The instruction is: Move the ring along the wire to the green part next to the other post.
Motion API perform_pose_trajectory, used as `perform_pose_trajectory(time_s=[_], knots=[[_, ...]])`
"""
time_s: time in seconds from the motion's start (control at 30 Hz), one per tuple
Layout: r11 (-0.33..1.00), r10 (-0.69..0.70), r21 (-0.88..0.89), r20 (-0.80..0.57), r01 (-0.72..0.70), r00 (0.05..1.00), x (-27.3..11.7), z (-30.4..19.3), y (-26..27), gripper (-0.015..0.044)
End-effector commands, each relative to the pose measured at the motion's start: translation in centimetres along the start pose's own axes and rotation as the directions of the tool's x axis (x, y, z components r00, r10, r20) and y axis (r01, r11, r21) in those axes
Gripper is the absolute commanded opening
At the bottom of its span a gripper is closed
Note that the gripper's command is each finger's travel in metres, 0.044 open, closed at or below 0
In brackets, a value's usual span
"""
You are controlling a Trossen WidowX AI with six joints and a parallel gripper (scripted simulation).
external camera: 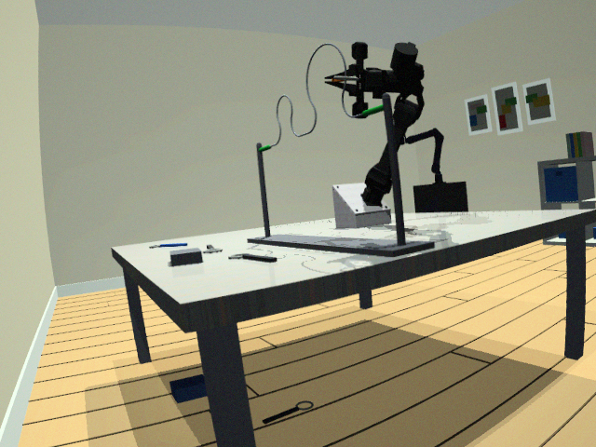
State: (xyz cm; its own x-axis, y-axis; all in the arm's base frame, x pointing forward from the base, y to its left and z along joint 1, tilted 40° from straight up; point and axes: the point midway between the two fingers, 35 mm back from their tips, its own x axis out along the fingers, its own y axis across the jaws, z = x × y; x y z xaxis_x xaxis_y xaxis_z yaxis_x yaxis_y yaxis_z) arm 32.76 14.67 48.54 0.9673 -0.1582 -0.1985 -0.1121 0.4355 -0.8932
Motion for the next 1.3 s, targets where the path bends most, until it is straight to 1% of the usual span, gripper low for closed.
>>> perform_pose_trajectory(time_s=[0.0,0.63,1.27], knots=[[0.998,0.022,0.054,0.002,-0.022,1.0,0.1,0.0,0.0,-0.015],[0.956,0.127,0.263,0.031,-0.131,0.991,0.1,0.1,0.7,-0.015],[0.86,0.223,0.451,0.084,-0.236,0.971,0.0,0.3,1.3,-0.015]])
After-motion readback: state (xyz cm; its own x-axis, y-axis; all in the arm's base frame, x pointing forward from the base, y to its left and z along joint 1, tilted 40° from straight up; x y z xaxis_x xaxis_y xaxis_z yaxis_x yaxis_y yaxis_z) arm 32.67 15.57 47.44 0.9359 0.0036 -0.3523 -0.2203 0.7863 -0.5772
